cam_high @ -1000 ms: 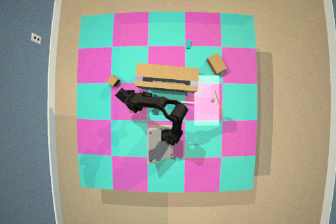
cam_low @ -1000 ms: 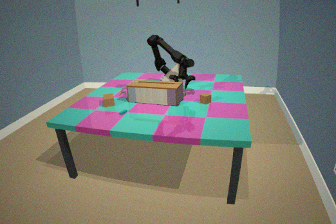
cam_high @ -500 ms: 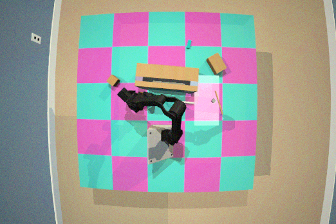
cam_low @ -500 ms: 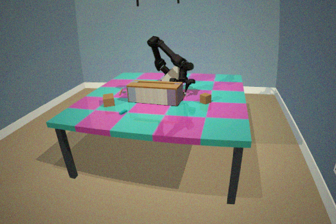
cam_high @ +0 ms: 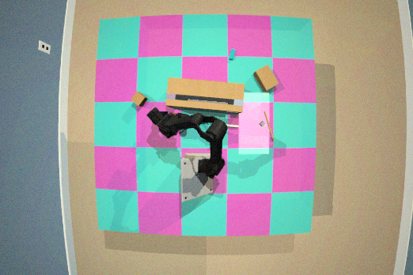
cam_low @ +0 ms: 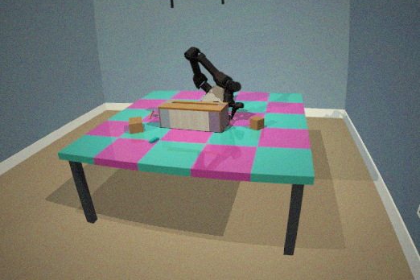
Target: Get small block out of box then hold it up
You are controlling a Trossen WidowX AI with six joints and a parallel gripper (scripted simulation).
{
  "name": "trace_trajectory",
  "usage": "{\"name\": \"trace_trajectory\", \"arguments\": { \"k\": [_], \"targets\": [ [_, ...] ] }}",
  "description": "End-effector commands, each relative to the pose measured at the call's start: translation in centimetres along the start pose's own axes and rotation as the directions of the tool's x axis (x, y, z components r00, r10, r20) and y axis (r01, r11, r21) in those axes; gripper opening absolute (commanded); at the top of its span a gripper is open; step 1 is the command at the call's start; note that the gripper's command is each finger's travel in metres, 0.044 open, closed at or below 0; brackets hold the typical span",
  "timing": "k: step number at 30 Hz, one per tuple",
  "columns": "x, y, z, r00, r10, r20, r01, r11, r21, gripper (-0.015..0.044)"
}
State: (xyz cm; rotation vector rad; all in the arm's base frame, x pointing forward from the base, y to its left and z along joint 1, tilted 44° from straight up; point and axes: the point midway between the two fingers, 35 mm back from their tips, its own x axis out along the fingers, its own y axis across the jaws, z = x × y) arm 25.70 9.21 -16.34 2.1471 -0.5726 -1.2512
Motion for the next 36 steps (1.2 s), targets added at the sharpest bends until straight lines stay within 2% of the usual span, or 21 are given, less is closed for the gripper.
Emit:
{"name": "trace_trajectory", "arguments": {
  "k": [1,3,10,13,16,25,30,36],
  "targets": [
    [0.6,0.2,0.6,1.000,0.008,0.002,-0.008,1.000,-0.015,0.0285],
    [0.7,0.2,0.6,1.000,0.009,0.002,-0.009,1.000,-0.015,0.0285],
    [0.7,0.2,0.6,1.000,0.009,0.002,-0.009,1.000,-0.015,0.0101],
    [0.7,0.2,0.6,1.000,0.009,0.002,-0.009,1.000,-0.015,0.0081],
    [0.0,0.1,0.2,1.000,0.007,0.002,-0.007,1.000,-0.014,0.0003],
    [-4.7,0.0,-1.9,1.000,0.002,0.003,-0.002,1.000,-0.005,0.0000],
    [-5.2,0.0,-2.1,1.000,0.000,0.003,0.000,1.000,-0.008,0.0000],
    [-7.1,0.5,-2.7,0.999,-0.048,0.004,0.048,0.993,-0.105,0.0000]
  ]
}}
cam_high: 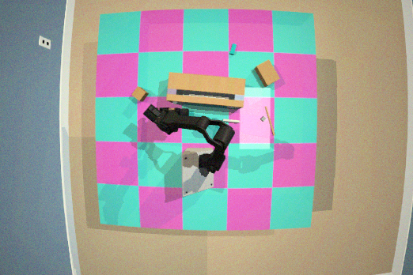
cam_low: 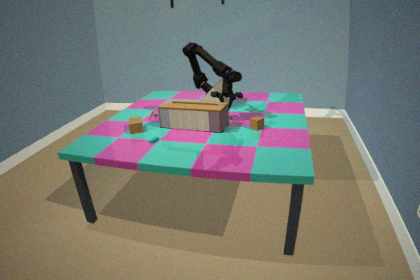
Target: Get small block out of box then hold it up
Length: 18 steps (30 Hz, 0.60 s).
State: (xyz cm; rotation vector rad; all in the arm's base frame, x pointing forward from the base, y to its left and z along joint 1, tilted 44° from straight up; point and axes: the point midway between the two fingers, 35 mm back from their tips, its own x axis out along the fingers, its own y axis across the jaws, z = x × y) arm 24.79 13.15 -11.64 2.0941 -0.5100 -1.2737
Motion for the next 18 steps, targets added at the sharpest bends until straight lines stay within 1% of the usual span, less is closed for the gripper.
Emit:
{"name": "trace_trajectory", "arguments": {
  "k": [1,9,18],
  "targets": [
    [-1.7,0.3,-0.7,0.999,-0.040,-0.010,0.040,0.998,-0.057,0.0000],
    [-4.5,1.3,-1.2,0.993,-0.114,-0.014,0.109,0.972,-0.207,0.0000],
    [-7.5,2.5,-1.4,0.980,-0.199,-0.018,0.178,0.910,-0.374,0.0000]
  ]
}}
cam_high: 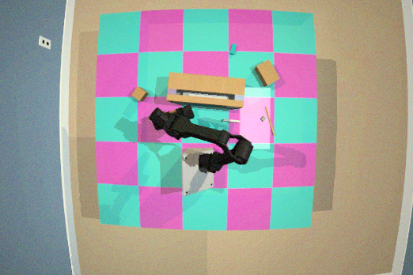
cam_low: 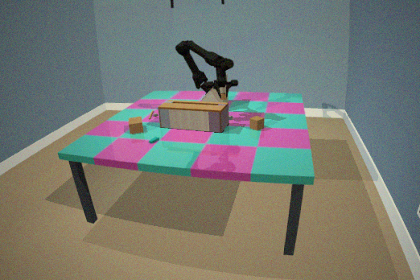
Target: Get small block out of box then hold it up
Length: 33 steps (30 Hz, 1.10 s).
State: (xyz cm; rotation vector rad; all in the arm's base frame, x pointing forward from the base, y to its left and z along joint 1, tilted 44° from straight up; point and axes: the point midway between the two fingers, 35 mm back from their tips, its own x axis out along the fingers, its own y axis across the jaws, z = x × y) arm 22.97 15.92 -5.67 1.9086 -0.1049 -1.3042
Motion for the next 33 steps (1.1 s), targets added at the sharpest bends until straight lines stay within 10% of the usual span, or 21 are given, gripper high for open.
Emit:
{"name": "trace_trajectory", "arguments": {
  "k": [1,33],
  "targets": [
    [-1.5,0.4,0.0,0.999,-0.039,-0.020,0.038,0.996,-0.075,0.0000],
    [-3.4,0.8,0.3,0.995,-0.089,-0.039,0.080,0.980,-0.184,0.0000]
  ]
}}
